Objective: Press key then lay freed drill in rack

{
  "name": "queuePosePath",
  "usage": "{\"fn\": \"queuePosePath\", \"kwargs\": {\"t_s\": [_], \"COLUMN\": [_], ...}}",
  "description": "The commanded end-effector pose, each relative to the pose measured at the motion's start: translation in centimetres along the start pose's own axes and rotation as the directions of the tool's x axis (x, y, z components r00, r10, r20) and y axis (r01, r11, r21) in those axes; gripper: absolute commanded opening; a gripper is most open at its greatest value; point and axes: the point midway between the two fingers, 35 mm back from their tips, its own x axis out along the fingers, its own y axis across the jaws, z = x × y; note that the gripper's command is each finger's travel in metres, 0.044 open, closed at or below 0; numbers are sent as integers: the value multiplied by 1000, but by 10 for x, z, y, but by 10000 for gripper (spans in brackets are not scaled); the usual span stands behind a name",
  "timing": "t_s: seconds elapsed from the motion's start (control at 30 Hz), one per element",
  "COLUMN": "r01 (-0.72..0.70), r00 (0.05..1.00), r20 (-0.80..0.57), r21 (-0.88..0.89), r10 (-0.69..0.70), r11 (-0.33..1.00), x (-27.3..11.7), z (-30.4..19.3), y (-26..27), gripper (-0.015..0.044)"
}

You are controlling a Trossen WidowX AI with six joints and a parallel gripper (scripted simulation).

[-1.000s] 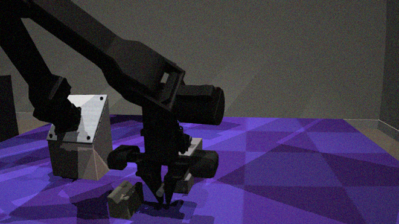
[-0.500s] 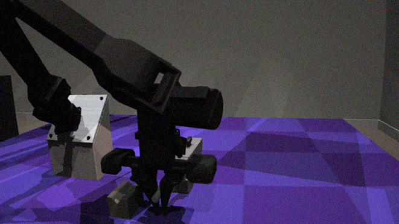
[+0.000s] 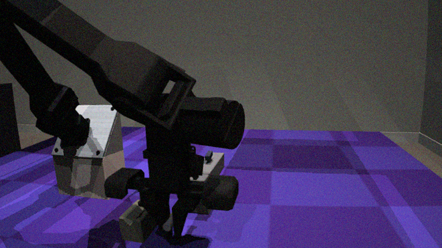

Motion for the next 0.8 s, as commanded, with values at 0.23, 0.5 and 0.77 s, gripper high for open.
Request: {"fn": "queuePosePath", "kwargs": {"t_s": [0.23,0.5,0.77], "r01": [7,7,7], "r00": [1000,1000,1000], "r20": [4,5,5], "r21": [1,1,1], "r10": [-7,-7,-7], "r11": [1000,1000,1000], "x": [-6,-9,-13], "z": [-3,-3,-3], "y": [0,2,3], "gripper": [0,0,0]}}
